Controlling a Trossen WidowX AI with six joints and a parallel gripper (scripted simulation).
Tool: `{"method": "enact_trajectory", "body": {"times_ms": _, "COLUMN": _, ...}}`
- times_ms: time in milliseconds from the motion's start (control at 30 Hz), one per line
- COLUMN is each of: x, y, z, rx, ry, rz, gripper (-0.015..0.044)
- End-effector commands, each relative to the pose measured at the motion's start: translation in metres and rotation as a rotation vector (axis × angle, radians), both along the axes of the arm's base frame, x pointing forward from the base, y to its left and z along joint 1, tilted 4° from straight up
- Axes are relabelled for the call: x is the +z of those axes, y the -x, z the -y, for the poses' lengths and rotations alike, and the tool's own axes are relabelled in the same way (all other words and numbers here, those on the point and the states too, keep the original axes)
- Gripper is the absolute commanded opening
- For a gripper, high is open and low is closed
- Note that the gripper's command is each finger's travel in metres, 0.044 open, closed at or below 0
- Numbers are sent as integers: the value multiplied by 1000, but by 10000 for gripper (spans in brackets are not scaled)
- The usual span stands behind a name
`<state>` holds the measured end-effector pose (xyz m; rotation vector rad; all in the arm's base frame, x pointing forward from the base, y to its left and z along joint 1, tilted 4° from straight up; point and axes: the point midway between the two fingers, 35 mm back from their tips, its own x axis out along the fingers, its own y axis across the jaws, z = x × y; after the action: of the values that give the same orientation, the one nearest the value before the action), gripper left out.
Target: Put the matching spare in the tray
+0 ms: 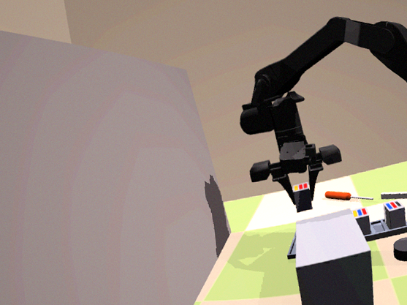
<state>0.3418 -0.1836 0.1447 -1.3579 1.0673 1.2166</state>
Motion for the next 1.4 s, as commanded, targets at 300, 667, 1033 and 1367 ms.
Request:
{"method": "enact_trajectory", "body": {"times_ms": 300, "x": -10, "y": 0, "z": -1, "rx": -2, "ry": -4, "rz": -3, "gripper": 0}}
{"method": "enact_trajectory", "body": {"times_ms": 667, "x": -18, "y": -1, "z": -1, "rx": -2, "ry": -5, "rz": -4, "gripper": 0}}
{"method": "enact_trajectory", "body": {"times_ms": 1033, "x": -25, "y": -1, "z": -2, "rx": -2, "ry": -5, "rz": -5, "gripper": 0}}
{"method": "enact_trajectory", "body": {"times_ms": 1367, "x": -32, "y": -1, "z": -2, "rx": -2, "ry": -6, "rz": -6, "gripper": 0}}
